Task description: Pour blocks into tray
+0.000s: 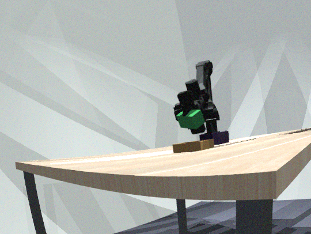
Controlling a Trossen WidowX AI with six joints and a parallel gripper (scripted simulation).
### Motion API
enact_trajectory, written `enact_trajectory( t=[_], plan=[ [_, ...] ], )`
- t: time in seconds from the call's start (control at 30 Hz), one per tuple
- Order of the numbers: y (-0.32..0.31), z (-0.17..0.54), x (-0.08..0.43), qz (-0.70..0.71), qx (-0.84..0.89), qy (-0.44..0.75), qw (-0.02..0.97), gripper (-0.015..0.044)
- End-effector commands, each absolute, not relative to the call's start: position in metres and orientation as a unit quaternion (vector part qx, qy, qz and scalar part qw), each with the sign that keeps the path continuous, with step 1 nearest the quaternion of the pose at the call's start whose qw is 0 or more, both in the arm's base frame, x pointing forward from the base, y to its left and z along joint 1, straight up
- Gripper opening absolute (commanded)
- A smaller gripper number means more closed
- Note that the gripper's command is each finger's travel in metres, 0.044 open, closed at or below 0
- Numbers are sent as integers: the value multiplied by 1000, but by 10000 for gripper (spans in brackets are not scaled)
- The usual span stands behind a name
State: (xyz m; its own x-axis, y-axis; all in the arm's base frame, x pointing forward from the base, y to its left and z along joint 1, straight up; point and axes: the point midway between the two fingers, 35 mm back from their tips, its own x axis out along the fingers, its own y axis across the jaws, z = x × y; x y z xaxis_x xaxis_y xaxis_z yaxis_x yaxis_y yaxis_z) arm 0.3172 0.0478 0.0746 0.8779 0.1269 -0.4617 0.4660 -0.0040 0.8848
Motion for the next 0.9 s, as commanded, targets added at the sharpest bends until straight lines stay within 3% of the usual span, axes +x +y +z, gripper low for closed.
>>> enact_trajectory(
  t=[0.0, 0.87],
  plan=[
    [48, 75, 318, -135, 728, 205, 640, 0],
    [49, 73, 320, -187, 878, 159, 410, 0]
  ],
)
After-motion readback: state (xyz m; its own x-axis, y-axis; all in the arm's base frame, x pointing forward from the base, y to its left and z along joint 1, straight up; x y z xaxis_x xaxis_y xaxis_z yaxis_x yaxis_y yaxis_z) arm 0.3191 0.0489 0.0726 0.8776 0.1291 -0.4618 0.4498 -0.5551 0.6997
